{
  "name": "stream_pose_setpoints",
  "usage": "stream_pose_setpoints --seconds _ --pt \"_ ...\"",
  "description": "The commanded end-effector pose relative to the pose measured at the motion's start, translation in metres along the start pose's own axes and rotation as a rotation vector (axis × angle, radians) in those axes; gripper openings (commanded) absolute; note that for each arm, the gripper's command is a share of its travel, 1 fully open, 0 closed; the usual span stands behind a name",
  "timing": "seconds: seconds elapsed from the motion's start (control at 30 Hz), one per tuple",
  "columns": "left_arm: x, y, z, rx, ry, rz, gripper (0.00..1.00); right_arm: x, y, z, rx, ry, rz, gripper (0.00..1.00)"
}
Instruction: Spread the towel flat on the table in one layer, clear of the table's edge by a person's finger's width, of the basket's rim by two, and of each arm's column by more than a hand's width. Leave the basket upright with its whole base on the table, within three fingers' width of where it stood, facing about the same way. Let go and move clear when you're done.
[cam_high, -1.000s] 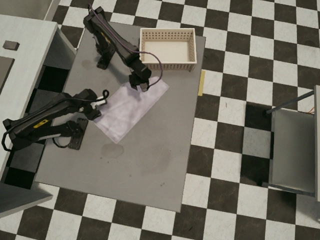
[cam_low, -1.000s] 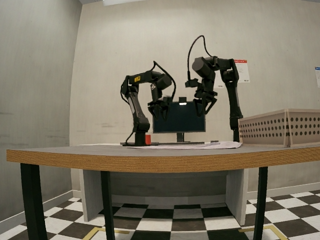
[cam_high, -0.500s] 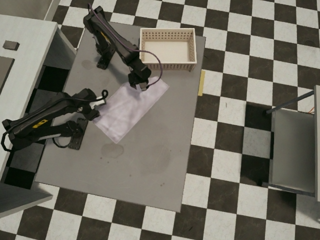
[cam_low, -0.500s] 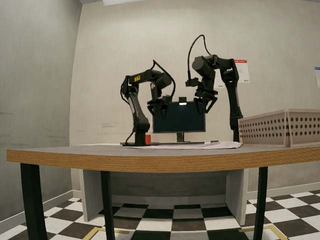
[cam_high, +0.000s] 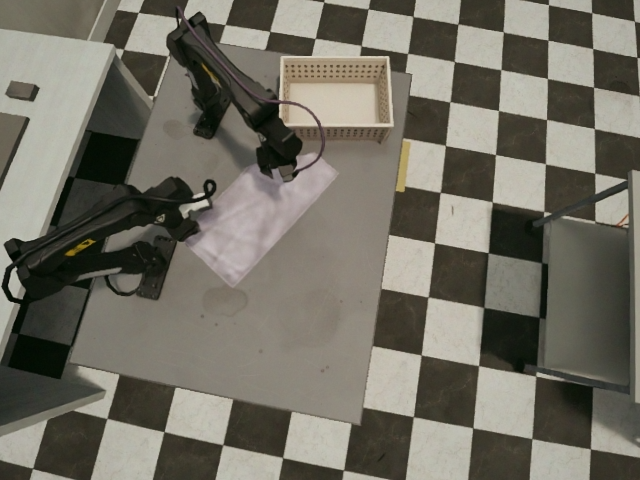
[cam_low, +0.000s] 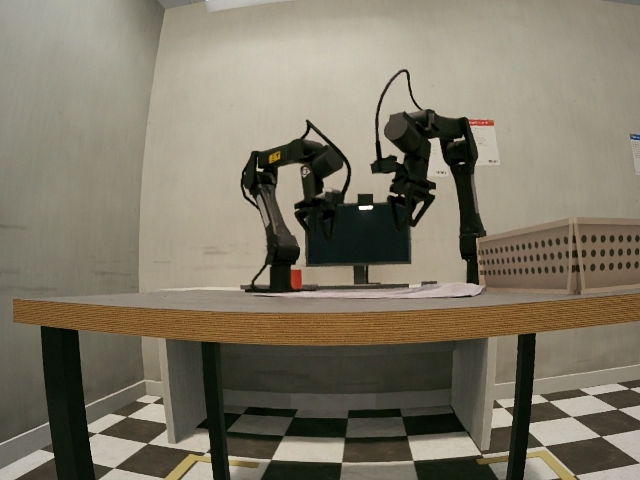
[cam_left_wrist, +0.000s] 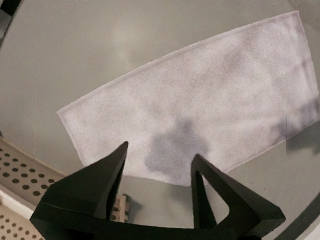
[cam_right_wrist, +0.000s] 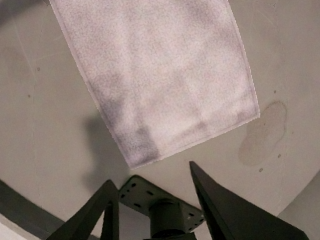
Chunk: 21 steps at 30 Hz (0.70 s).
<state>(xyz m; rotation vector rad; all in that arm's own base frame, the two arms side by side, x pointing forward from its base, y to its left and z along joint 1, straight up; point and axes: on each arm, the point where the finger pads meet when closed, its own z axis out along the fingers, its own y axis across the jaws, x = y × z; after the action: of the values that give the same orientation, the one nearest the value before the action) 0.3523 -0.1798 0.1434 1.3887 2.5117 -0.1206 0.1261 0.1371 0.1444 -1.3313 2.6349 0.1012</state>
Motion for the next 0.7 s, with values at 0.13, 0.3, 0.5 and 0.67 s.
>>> stream_pose_setpoints --seconds 0.13,0.3,0.5,0.67 --pt "-0.005 -0.028 0.0 0.011 -0.017 0.115 0.34 0.001 -0.023 0.015 -0.068 0.039 -0.07 0.34" --pt "-0.008 -0.067 0.011 0.04 0.001 0.277 0.34 0.008 -0.058 0.037 -0.117 0.071 -0.123 0.34" --pt "-0.014 -0.097 0.018 0.06 0.003 0.408 0.34 0.002 -0.092 0.046 -0.095 0.042 -0.127 0.34" --pt "-0.011 -0.14 0.041 0.12 0.051 0.567 0.34 0.004 -0.131 0.065 -0.087 0.037 -0.129 0.34"
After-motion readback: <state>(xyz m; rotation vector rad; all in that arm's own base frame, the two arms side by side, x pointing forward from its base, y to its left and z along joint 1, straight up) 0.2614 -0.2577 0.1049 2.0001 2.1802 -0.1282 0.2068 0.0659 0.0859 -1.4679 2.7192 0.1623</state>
